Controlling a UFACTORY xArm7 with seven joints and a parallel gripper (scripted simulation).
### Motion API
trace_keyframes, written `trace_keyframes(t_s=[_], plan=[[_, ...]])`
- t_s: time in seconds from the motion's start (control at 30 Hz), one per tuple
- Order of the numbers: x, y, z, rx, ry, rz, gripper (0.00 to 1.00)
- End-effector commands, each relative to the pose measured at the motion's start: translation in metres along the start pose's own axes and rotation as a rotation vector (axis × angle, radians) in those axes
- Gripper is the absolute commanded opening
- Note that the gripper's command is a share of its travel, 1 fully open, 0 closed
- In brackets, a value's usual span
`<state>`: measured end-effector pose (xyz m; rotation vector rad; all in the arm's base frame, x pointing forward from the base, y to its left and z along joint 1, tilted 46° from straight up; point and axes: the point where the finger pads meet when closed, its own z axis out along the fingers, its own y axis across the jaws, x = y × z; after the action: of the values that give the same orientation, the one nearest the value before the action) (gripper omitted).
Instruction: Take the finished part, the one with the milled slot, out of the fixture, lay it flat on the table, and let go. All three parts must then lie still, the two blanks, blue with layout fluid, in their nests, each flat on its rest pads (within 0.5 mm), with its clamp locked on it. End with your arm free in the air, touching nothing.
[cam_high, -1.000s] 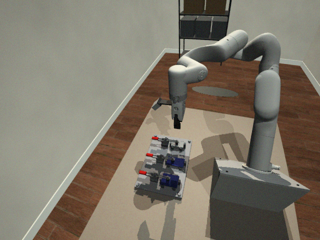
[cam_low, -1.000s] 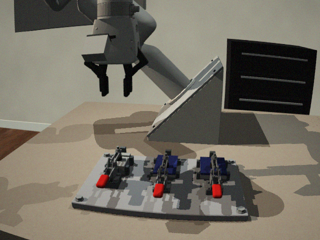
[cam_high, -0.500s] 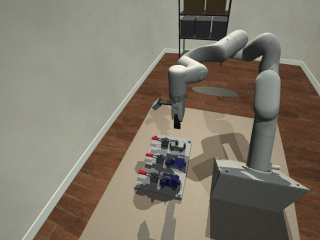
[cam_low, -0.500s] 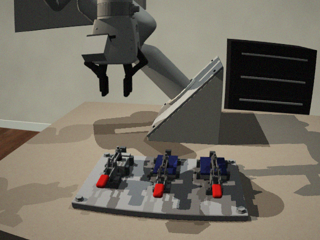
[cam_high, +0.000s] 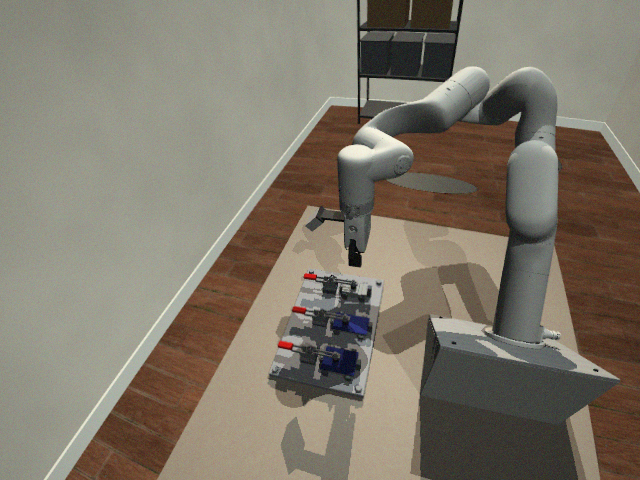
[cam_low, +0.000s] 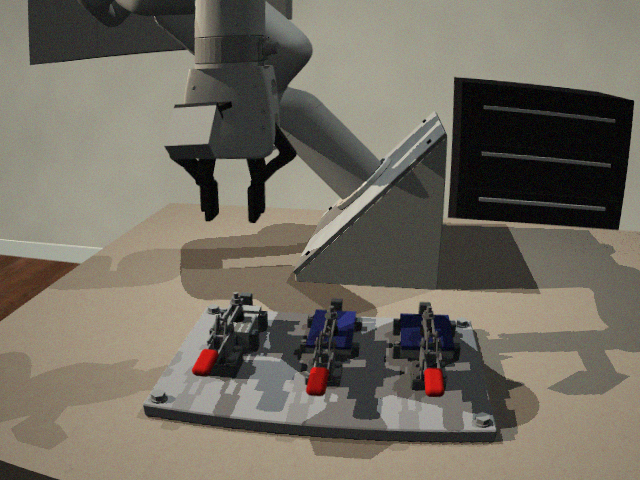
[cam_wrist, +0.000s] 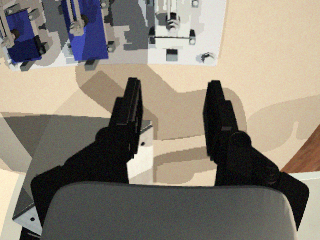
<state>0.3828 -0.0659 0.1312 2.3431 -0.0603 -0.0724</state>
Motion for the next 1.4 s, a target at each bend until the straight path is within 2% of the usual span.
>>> trace_keyframes(t_s=[0.0, 0.2, 0.6, 0.77, 1.03, 1.1, 1.37], plan=[[0.003, -0.001, 0.011, 0.000, 0.008, 0.001, 0.47], [0.003, -0.001, 0.025, 0.000, 0.008, 0.001, 0.47], [0.010, -0.001, 0.026, 0.000, 0.008, 0.001, 0.47], [0.032, -0.001, 0.025, 0.000, 0.008, 0.001, 0.47], [0.084, -0.001, 0.025, 0.000, 0.008, 0.001, 0.47], [0.084, -0.001, 0.025, 0.000, 0.008, 0.001, 0.47], [0.124, 0.000, 0.025, 0.000, 0.008, 0.001, 0.47]])
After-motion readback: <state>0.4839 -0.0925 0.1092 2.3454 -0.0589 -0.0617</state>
